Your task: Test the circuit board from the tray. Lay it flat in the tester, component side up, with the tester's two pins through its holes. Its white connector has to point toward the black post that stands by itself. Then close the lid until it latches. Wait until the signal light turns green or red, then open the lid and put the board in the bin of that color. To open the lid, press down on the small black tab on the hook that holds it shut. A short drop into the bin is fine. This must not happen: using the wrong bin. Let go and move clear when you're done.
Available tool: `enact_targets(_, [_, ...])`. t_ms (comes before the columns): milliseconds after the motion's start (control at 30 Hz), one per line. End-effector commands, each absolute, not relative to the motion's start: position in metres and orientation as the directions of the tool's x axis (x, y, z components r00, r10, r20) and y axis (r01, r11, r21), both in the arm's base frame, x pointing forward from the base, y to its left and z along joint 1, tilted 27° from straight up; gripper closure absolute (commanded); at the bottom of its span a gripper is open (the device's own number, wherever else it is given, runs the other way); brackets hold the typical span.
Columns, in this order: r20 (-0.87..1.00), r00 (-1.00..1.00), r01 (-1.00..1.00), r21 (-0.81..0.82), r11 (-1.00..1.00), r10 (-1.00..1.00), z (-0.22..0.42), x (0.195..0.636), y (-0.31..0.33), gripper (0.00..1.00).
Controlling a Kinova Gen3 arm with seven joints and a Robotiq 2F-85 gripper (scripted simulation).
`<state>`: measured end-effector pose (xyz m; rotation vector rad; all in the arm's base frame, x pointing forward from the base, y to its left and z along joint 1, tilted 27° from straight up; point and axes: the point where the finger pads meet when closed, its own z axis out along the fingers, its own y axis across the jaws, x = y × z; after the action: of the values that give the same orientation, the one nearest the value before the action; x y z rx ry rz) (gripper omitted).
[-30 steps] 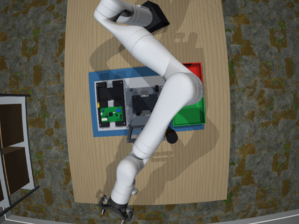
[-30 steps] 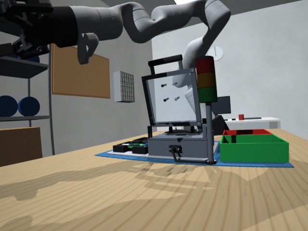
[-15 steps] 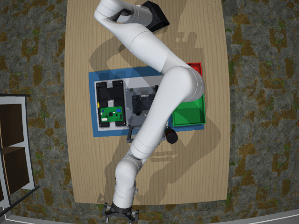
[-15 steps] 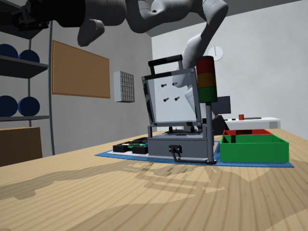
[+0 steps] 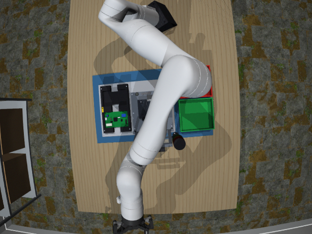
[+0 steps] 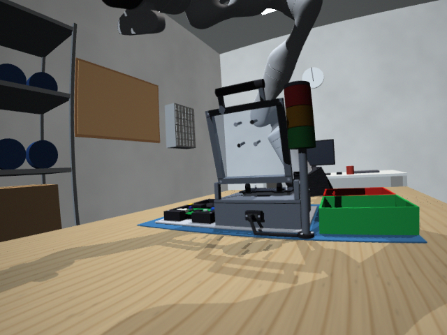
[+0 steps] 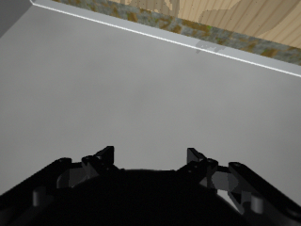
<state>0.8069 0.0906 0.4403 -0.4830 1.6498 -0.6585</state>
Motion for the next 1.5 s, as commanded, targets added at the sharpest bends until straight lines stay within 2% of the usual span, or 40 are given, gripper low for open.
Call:
enact_targets(0, [-0.72,-0.174,0.003,-0.683,0.73,-0.672,0.454,0.797,0.106,0.0])
enact_targets(333, [-0.47,-0.206,-0.227,-0.83,0.509,-0.858,0.445,0.756,0.129,0.0])
enact_targets(400, [-0.47,-0.206,-0.227,-0.83,0.509,-0.858,0.445,0.756,0.129,0.0])
enact_targets(667, [-0.244,-0.205,-0.422,-0.852,0.311,-0.948,0.427,0.707,0.125,0.0])
enact_targets(900, [-0.056,-0.185,-0.583,-0.798,0.156,-0.981,0.411,0.655,0.107,0.0])
enact_targets(1000, [-0.031,-0.181,-0.604,-0.785,0.136,-0.983,0.409,0.647,0.103,0.0])
enact_targets(1467, [0.238,-0.1,-0.839,-0.542,-0.047,-0.966,0.388,0.533,0.045,0.0])
